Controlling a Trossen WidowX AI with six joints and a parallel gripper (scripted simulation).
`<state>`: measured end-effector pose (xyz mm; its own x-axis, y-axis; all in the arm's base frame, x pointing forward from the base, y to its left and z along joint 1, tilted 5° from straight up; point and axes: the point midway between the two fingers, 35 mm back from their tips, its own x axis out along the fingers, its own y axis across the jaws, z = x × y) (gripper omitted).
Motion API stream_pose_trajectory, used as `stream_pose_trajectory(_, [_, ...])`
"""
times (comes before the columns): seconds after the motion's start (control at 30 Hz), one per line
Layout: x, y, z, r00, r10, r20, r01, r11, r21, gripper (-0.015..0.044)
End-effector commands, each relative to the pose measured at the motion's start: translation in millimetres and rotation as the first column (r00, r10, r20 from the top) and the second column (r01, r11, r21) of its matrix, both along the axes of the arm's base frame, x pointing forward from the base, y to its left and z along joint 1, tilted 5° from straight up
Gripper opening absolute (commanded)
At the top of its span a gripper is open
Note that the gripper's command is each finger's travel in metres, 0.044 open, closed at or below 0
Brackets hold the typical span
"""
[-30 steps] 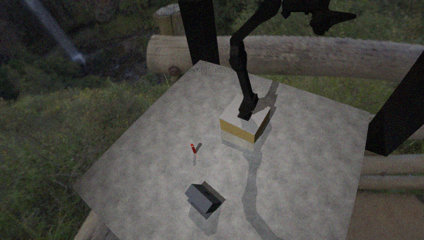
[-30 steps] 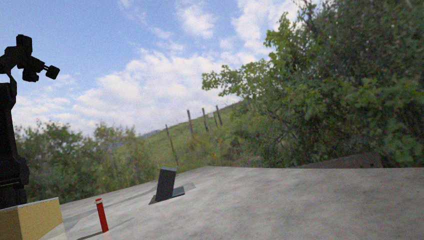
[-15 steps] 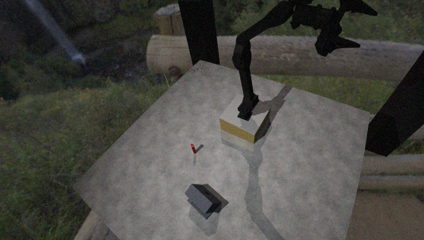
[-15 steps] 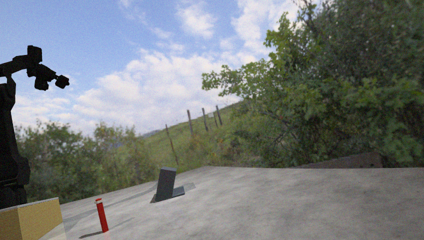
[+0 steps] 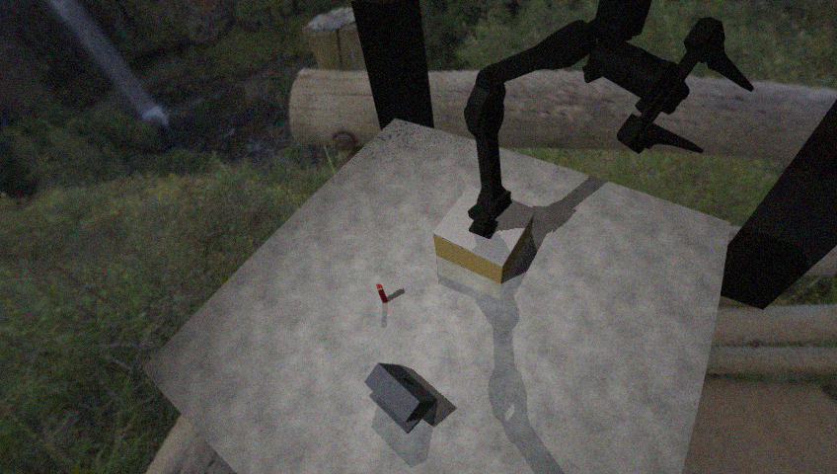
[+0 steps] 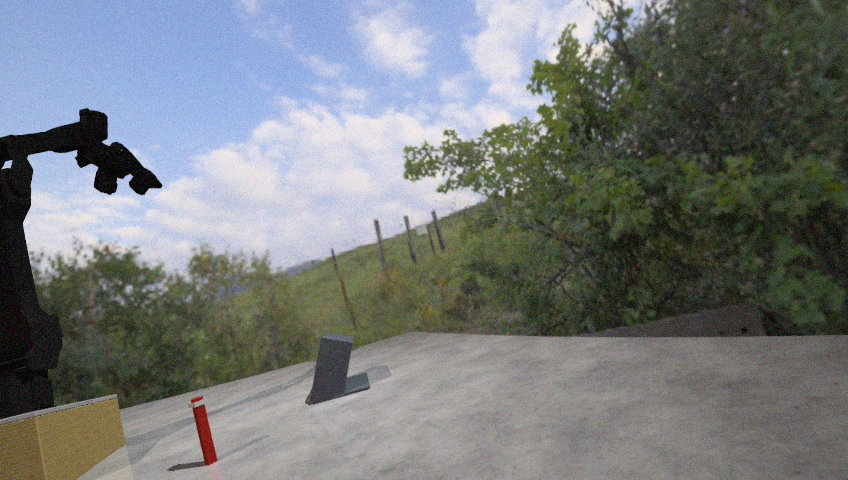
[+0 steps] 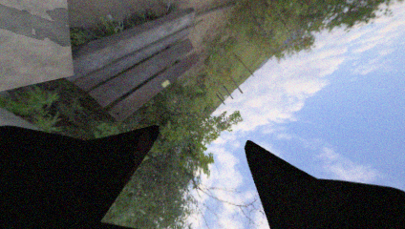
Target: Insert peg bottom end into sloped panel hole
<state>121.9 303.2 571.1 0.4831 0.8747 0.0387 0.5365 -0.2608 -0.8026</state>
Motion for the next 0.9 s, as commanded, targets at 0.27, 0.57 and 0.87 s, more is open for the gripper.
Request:
stream_pose_trajectory(0.27, [52.1, 10.5, -40.4, 0.975, -0.124, -0.185, 0.12, 0.992, -0.034, 0.044])
stream_pose_trajectory(0.57, [92.0, 4.0, -58.9, 0.937, -0.22, -0.271, 0.219, 0.975, -0.036, 0.044])
stream_pose_trajectory(0.87, [128.1, -4.8, -83.8, 0.872, -0.306, -0.383, 0.312, 0.949, -0.048, 0.044])
